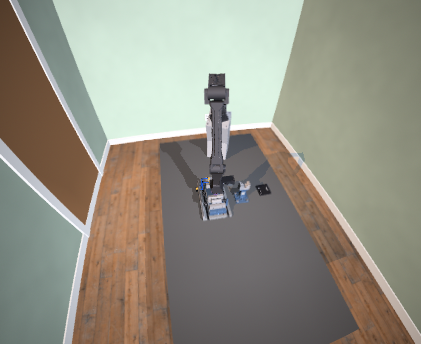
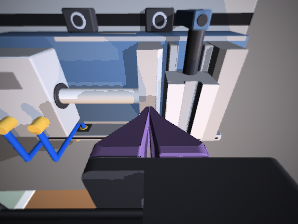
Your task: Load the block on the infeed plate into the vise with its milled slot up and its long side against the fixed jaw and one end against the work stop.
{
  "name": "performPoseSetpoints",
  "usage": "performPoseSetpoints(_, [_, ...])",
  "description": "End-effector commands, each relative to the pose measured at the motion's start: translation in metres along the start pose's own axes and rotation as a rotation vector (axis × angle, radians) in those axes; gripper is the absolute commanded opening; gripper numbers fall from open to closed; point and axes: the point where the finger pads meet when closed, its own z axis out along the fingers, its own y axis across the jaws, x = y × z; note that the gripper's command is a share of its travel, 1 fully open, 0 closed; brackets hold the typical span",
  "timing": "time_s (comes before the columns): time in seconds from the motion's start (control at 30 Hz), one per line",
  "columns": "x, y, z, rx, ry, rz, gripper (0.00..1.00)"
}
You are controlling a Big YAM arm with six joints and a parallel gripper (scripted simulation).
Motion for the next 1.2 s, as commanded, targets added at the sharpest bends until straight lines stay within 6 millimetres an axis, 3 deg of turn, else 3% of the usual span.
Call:
performPoseSetpoints(0.0, [0.0091, -0.0131, -0.0019, 0.031, 0.007, 0.001, 0.0])
performPoseSetpoints(1.17, [0.0082, -0.0098, 0.0027, 0.023, 0.005, 0.001, 0.0])
